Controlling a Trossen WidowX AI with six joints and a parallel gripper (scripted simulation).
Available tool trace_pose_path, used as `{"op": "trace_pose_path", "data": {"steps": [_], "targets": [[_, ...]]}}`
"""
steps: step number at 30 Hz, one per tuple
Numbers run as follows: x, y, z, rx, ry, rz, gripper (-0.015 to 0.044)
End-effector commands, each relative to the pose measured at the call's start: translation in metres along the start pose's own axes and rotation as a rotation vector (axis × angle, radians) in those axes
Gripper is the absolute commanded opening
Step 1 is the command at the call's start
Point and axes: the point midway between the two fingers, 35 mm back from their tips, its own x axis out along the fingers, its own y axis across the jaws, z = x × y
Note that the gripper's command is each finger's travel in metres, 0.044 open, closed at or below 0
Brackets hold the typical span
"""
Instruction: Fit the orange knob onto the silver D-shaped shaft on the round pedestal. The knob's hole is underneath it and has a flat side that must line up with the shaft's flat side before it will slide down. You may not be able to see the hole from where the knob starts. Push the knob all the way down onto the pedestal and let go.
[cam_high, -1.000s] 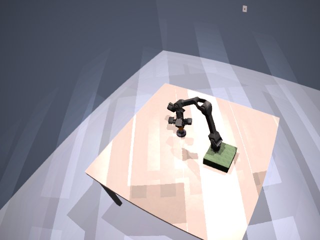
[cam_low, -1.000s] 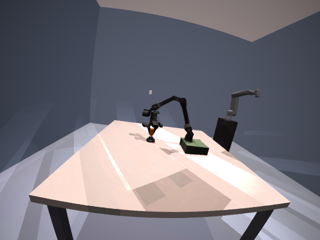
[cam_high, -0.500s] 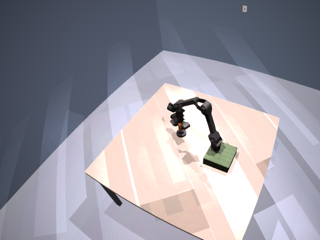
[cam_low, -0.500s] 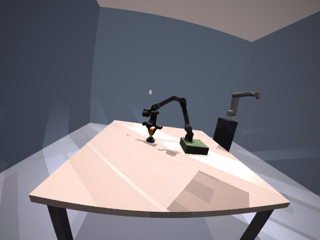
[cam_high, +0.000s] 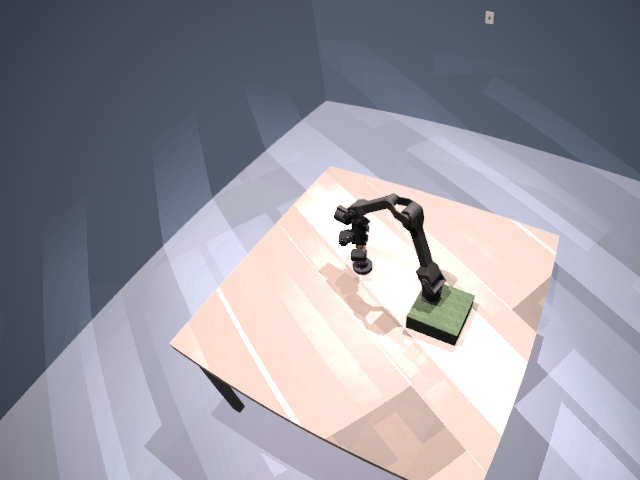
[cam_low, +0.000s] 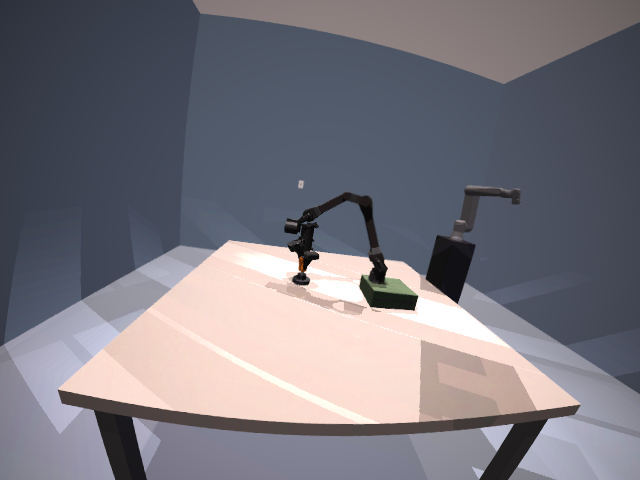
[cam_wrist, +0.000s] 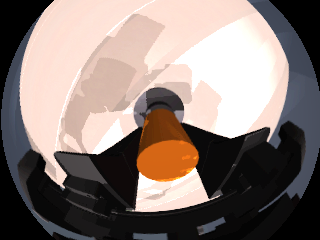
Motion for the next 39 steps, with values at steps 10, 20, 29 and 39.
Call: {"op": "trace_pose_path", "data": {"steps": [10,20,29,39], "targets": [[-0.0052,-0.0029,-0.0033,0.812,-0.004,-0.004,0.0000],[-0.0045,-0.0031,-0.0020,0.812,-0.005,-0.004,0.0000],[-0.0015,-0.0021,0.0018,0.812,-0.005,-0.004,0.0000],[0.0004,-0.0021,0.0005,0.812,-0.005,-0.004,0.0000]]}}
